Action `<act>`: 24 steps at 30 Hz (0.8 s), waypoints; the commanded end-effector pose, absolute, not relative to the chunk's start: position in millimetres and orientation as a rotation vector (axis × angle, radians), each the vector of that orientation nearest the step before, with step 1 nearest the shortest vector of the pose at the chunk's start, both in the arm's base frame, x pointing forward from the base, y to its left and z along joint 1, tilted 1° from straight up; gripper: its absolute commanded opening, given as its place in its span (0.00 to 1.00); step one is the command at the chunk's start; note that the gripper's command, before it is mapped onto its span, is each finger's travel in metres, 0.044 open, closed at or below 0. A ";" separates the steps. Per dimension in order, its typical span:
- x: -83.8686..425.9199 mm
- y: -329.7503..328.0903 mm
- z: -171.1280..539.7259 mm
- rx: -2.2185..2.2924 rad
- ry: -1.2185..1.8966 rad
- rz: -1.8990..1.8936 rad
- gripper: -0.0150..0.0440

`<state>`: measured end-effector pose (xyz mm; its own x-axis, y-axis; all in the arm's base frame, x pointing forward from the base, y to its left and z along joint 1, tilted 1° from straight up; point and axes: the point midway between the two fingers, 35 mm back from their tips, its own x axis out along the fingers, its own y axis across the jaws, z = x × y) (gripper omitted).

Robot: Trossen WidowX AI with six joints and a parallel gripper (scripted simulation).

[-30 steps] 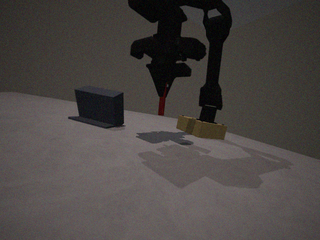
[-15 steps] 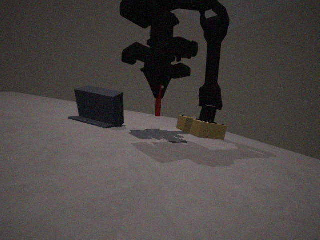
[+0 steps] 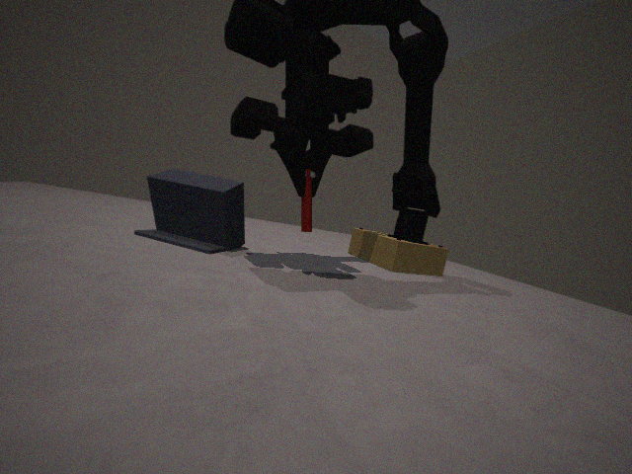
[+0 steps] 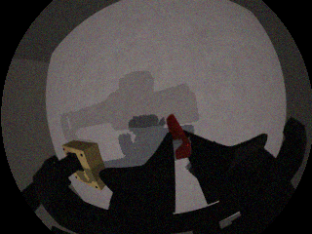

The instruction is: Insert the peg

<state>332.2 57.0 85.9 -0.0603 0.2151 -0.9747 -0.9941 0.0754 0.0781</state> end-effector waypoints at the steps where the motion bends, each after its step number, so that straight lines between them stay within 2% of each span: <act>1: 331.9 53.1 83.7 -0.884 1.167 1.260 0.25; 24: 334.4 31.2 77.8 -0.557 1.282 1.075 0.25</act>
<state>334.9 34.2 79.4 -0.0681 0.3073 -0.9492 -0.8985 0.3946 0.1922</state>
